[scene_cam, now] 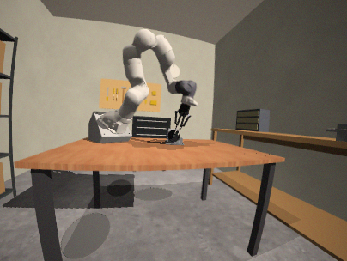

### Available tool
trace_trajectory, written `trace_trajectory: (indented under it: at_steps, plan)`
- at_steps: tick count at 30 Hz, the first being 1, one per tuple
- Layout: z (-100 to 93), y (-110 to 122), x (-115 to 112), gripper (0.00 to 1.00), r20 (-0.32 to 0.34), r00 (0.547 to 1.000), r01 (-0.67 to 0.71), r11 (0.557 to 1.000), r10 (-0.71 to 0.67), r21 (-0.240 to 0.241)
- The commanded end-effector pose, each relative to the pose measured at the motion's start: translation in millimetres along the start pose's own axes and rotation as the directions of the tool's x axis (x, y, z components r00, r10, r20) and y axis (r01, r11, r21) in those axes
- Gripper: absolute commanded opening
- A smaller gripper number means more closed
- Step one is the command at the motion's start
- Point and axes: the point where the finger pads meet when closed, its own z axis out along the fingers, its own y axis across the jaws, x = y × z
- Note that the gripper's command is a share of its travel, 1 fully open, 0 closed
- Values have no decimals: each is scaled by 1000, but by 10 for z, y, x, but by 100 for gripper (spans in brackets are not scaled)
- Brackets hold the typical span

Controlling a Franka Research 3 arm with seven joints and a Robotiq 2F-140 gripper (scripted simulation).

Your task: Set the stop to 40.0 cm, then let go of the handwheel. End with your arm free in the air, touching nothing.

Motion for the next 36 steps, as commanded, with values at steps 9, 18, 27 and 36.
trace_trajectory:
  at_steps: [9, 18, 27, 36]
  plan:
    - [22, 268, -1, 4, 0, 1000, 3, 1000, -3, -17]
    - [86, 376, -1, 4, 0, 1000, 3, 1000, -3, -17]
    - [210, 467, -1, 4, 0, 1000, 3, 1000, -3, -17]
    - [399, 492, -1, 4, 0, 1000, 3, 1000, -3, -17]
